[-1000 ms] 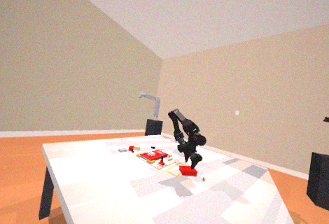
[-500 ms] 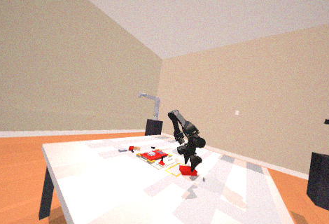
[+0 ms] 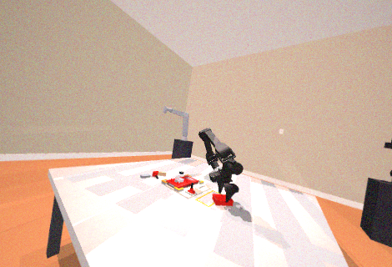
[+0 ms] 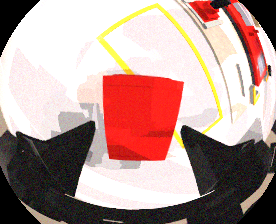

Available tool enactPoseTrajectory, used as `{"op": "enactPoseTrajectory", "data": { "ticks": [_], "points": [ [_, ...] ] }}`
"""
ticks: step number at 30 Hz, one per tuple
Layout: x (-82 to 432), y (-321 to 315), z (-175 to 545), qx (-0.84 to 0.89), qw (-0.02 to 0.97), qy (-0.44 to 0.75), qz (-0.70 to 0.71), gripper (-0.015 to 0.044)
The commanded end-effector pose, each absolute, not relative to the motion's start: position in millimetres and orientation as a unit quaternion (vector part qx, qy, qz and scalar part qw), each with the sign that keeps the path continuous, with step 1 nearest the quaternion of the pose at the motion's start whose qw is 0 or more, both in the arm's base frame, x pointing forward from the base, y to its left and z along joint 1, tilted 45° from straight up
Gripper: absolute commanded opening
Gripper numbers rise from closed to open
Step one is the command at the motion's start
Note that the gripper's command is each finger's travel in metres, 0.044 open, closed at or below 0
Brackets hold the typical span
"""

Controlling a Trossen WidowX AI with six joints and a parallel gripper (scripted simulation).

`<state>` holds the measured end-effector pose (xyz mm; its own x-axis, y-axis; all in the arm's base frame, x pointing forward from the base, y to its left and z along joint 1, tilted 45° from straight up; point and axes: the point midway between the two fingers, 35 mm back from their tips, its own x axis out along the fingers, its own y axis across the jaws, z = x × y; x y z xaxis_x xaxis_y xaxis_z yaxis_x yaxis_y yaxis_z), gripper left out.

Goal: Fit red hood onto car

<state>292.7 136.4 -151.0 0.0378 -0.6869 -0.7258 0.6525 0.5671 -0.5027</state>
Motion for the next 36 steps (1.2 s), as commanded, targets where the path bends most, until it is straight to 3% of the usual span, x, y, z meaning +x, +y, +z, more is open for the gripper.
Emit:
{"op": "enactPoseTrajectory", "data": {
  "ticks": [1, 28, 32, 36],
  "points": [
    [292.3, 133.8, -152.7, -0.021, 0.72, 0.515, -0.464, 0.044],
    [292.7, 124.4, -162.1, -0.021, 0.72, 0.515, -0.464, 0.044],
    [293.3, 126.7, -160.9, -0.017, 0.72, 0.514, -0.465, 0.0335],
    [293.3, 126.7, -160.9, -0.017, 0.72, 0.514, -0.465, 0.0308]
  ]
}}
